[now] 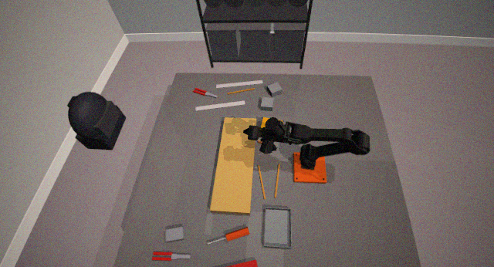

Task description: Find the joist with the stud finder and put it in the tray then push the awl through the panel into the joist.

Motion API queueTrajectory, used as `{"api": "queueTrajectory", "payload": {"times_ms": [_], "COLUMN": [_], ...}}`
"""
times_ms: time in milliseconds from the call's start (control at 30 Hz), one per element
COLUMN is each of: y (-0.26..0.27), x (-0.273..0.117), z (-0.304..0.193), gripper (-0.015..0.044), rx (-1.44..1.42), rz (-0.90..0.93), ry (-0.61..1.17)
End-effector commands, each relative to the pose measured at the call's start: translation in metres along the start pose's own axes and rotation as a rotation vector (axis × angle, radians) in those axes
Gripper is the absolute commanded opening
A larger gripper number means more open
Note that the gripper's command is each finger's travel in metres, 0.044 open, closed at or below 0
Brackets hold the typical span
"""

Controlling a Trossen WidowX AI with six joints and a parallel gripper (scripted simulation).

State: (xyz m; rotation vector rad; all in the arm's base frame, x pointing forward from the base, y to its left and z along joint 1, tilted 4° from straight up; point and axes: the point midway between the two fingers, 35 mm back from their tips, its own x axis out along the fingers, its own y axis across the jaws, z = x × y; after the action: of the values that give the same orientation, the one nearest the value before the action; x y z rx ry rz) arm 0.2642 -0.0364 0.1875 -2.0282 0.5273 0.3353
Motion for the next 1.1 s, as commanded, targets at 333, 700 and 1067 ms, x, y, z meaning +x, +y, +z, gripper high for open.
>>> {"api": "queueTrajectory", "payload": {"times_ms": [333, 700, 1067], "y": [0.071, 0.158, 0.16], "x": [0.033, 0.026, 0.025], "z": [-0.047, -0.09, -0.091], "gripper": [0.044, 0.044, 0.044], "rx": [0.759, 1.682, 1.706], "rz": [0.605, 1.237, 1.253], "ry": [0.065, 0.45, 0.464]}}
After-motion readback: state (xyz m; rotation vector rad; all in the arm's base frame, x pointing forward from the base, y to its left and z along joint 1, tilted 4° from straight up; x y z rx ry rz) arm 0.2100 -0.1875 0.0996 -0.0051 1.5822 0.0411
